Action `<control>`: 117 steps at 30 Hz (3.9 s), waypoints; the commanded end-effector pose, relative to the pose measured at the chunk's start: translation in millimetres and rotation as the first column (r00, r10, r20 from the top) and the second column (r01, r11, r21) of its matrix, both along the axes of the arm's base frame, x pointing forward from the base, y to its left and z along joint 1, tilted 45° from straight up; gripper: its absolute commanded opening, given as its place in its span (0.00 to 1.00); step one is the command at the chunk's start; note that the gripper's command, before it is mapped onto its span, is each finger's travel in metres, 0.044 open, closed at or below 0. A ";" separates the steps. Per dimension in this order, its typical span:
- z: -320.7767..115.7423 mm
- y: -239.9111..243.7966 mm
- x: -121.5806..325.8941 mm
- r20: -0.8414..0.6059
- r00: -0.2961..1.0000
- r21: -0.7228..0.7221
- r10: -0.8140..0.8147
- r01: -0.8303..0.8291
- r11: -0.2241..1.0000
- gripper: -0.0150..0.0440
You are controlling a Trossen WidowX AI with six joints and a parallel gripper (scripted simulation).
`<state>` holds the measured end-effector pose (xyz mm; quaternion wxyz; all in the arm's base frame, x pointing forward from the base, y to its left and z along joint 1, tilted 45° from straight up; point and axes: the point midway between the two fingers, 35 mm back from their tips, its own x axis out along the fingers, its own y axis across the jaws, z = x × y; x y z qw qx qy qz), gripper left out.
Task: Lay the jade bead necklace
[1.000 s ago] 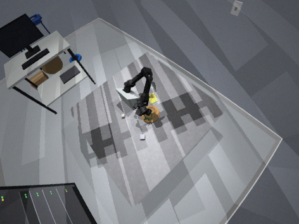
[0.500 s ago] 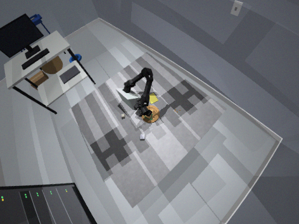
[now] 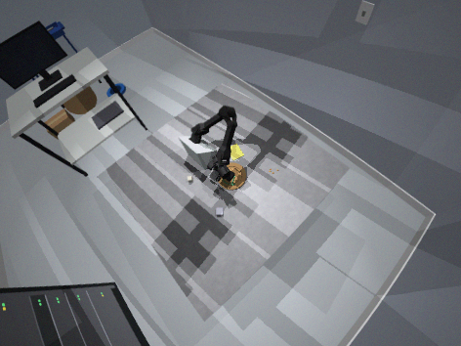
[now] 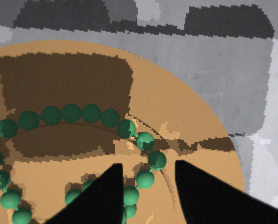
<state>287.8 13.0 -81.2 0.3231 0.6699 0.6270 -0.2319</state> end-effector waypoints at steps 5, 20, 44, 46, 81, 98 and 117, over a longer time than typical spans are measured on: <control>-10.4 12.2 -3.6 -0.019 1.000 0.012 -0.006 0.006 1.000 0.46; -10.4 10.9 -1.8 -0.012 1.000 0.004 -0.001 0.001 1.000 0.25; -9.3 10.0 -2.3 -0.013 1.000 0.006 -0.002 0.002 1.000 0.25; -6.4 7.9 -3.8 -0.018 1.000 0.010 -0.005 0.005 1.000 0.25; -11.3 8.7 -4.2 -0.009 1.000 0.006 -0.006 0.006 1.000 0.74; -7.2 5.3 -6.2 -0.019 1.000 0.012 -0.006 0.006 1.000 1.00; 4.2 -0.5 -4.1 0.511 0.630 -0.256 0.585 -0.538 0.803 0.58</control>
